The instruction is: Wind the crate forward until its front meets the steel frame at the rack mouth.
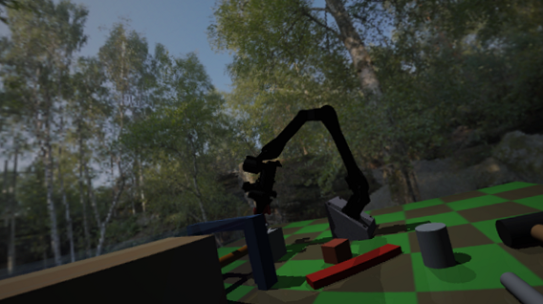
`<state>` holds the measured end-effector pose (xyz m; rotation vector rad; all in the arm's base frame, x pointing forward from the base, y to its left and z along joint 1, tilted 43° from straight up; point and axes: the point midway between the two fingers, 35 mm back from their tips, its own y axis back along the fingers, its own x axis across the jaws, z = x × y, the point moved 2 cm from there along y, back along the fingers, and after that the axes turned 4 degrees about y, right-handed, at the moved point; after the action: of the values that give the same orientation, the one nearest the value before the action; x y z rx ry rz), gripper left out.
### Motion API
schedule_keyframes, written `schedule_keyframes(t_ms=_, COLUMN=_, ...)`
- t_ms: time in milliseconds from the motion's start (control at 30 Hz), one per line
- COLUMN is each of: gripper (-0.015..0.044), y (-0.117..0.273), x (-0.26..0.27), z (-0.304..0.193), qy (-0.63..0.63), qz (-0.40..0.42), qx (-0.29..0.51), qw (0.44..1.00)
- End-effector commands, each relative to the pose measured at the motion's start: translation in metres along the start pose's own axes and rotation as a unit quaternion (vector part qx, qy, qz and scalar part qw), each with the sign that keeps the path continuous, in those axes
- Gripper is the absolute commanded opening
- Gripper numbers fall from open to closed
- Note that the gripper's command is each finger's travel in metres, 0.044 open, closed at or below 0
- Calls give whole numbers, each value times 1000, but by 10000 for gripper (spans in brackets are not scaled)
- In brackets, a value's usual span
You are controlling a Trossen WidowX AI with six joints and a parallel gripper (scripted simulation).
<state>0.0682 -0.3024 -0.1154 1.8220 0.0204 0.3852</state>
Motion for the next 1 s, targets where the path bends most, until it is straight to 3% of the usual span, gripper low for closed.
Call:
schedule_keyframes(t_ms=0, gripper=0, y=-7, x=4, z=11, qy=3, qz=4, qx=-7, qw=1000)
schedule_keyframes(t_ms=967, gripper=0, y=-20, x=26, z=45, qy=3, qz=5, qx=-8, qw=1000)
